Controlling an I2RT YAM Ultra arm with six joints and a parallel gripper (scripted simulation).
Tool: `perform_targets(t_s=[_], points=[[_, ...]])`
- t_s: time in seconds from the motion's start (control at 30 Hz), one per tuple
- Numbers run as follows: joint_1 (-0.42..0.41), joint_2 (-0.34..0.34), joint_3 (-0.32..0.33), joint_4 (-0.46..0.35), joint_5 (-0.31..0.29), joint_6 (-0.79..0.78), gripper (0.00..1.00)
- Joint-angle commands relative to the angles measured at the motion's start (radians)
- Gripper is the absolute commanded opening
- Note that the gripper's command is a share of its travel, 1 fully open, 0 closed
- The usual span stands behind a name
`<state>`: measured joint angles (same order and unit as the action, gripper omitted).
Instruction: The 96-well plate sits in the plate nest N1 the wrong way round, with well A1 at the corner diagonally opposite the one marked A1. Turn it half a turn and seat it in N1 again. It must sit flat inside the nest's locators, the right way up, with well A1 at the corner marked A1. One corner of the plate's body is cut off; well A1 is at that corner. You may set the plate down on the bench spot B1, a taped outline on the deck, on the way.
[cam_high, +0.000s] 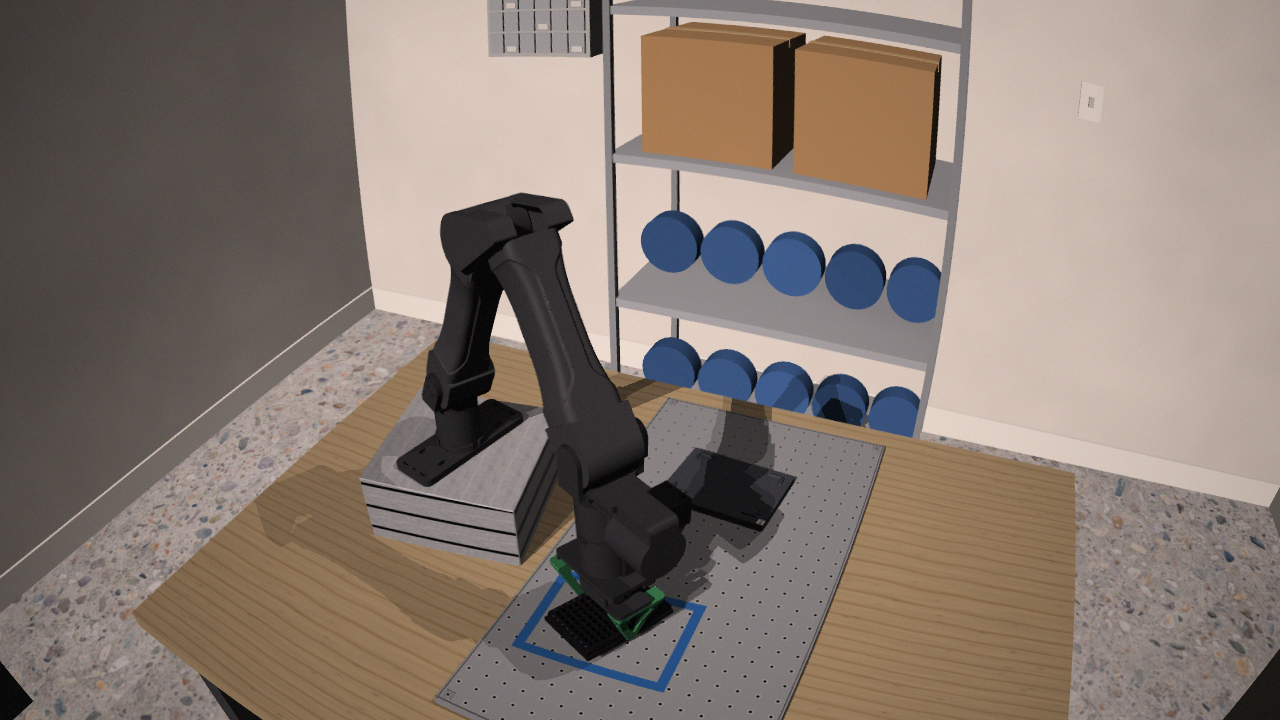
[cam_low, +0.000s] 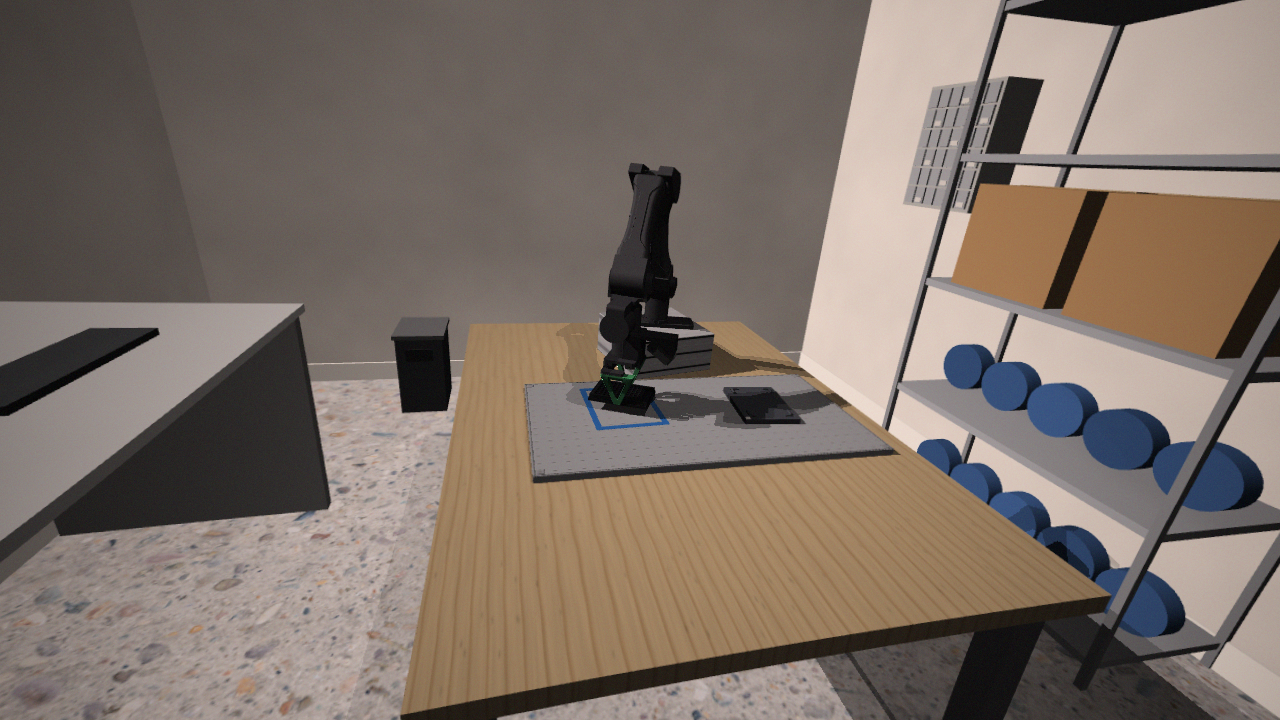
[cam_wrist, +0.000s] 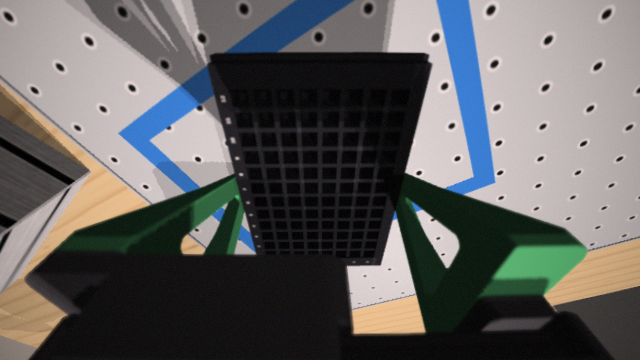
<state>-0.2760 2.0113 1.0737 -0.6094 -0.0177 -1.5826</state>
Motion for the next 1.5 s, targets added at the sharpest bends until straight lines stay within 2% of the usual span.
perform_targets(t_s=[0.0, 1.37, 1.4, 1.47], points=[[0.000, -0.004, 0.003, 0.005, -0.004, 0.001, 0.00], [0.001, 0.048, -0.016, 0.076, -0.004, 0.002, 0.00], [0.001, 0.048, -0.016, 0.076, -0.004, 0.002, 1.00], [0.001, 0.048, -0.016, 0.076, -0.004, 0.002, 1.00]])
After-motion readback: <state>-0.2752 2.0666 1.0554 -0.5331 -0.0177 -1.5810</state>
